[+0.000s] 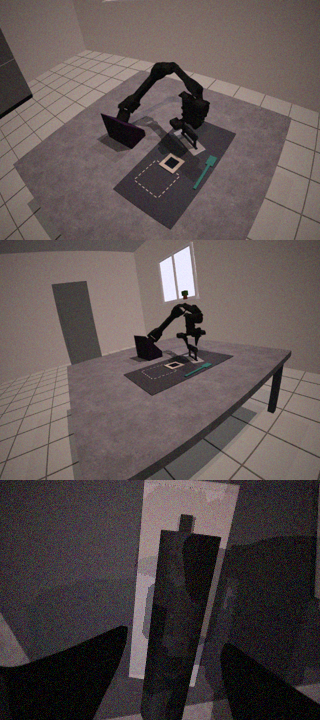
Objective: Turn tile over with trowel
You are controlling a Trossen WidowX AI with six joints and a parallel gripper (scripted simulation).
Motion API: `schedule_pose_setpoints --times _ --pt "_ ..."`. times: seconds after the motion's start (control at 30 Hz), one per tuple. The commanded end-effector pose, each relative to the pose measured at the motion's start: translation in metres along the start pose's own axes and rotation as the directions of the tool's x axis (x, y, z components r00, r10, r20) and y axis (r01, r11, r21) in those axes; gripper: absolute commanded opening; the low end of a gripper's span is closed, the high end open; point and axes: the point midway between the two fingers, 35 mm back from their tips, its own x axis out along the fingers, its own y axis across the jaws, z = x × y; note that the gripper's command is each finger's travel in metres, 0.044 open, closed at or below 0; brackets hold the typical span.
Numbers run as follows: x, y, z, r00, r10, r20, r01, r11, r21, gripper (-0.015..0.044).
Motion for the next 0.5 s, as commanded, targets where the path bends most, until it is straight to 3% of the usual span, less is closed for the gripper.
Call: schedule_pose_setpoints --times 0.0,0.27,0.47 --pt "0.008 0.000 -0.001 1.000 0.004 -0.004 -0.004 1.000 -0.008 0.0270" --pt "0.019 0.000 -0.002 1.000 0.005 -0.004 -0.005 1.000 -0.026 0.0270" --pt "0.019 0.000 -0.002 1.000 0.005 -0.004 -0.005 1.000 -0.026 0.0130"
